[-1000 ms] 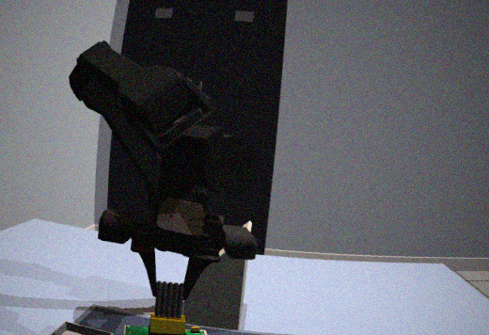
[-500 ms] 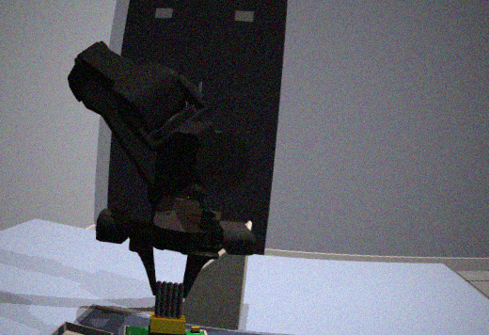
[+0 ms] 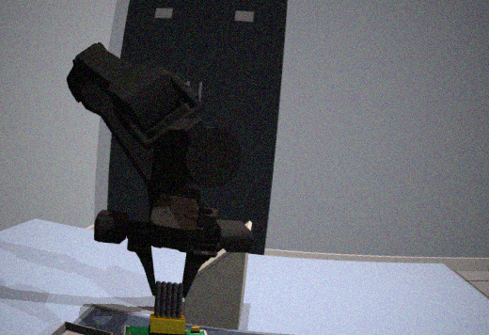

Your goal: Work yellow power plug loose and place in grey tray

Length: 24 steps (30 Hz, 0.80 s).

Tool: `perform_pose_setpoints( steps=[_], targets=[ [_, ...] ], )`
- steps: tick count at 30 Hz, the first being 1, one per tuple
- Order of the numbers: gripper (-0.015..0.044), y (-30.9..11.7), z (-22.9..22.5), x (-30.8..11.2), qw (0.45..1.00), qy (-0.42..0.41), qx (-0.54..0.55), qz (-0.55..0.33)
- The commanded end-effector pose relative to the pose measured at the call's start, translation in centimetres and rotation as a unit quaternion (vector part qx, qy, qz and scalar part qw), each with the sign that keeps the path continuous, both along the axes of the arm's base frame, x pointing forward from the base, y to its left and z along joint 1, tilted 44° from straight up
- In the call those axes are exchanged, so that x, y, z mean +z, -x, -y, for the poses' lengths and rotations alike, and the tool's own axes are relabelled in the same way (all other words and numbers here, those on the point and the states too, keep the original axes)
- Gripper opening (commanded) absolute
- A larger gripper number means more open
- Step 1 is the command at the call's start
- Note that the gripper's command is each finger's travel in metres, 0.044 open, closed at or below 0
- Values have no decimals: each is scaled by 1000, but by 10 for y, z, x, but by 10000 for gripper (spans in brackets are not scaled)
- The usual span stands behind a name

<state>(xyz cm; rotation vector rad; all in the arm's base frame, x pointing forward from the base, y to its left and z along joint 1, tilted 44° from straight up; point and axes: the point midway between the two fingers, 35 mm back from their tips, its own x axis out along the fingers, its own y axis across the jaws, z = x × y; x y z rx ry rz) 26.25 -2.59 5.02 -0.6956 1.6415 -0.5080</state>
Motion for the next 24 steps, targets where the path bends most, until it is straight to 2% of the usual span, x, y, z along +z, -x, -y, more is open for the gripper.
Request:
perform_pose_setpoints(
  steps=[1, 6, 24],
  targets=[
    [131, -2, 4, -2, 1000, -1, 0, 5],
    [250, -2, 4, -2, 1000, -1, 0, 5],
    [250, 0, 16, -14, 1000, -1, 0, 5]
  ],
)
